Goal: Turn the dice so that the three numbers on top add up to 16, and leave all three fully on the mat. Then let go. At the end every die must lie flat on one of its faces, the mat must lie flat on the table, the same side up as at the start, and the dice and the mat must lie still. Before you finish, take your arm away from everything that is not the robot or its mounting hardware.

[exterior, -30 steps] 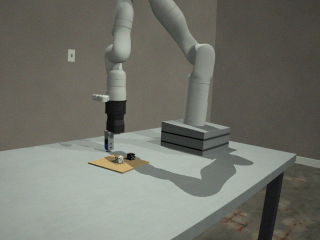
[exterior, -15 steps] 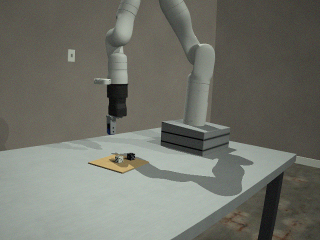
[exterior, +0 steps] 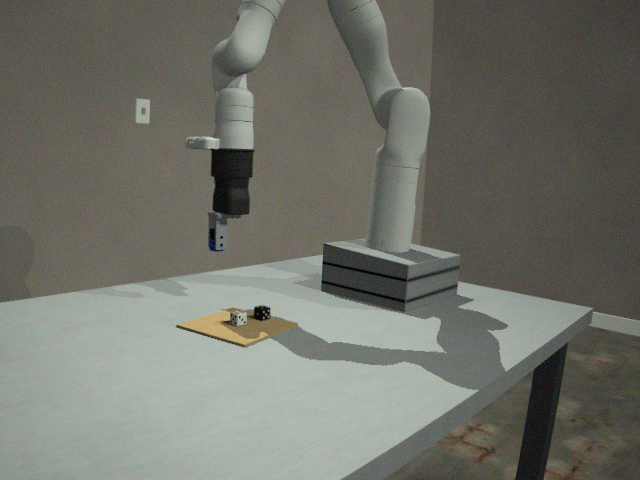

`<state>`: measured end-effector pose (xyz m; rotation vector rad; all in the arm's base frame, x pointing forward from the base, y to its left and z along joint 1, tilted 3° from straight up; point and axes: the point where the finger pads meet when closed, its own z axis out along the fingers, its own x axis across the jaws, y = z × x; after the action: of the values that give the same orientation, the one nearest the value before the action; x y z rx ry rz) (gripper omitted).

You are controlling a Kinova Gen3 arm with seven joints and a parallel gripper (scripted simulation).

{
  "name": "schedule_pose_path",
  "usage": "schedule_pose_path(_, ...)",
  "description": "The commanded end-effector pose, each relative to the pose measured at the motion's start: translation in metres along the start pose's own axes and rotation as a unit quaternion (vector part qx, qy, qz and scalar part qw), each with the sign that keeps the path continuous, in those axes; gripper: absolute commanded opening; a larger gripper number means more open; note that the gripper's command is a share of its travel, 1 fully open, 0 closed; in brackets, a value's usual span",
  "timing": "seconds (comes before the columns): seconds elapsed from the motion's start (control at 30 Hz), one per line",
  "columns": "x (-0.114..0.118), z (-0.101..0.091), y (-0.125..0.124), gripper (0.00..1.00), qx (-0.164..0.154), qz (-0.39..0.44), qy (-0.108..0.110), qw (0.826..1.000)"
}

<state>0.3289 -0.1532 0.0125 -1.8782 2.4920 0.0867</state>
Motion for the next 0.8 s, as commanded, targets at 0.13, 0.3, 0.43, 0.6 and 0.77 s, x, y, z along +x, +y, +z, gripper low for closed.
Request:
schedule_pose_path(0.13, 0.0005, -0.0017, -0.0013, 0.40, 0.002, 0.000, 0.001, 1.000)
schedule_pose_path(0.3, 0.0005, -0.0016, -0.0012, 0.40, 0.002, 0.003, 0.000, 1.000)
schedule_pose_path(0.43, 0.0008, -0.0013, -0.0011, 0.40, 0.001, 0.013, 0.000, 1.000)
schedule_pose_path(0.6, 0.0018, -0.0002, -0.0007, 0.40, -0.001, 0.045, 0.000, 0.999)
schedule_pose_path(0.77, 0.0027, 0.0008, -0.0002, 0.40, -0.004, 0.075, 0.000, 0.997)
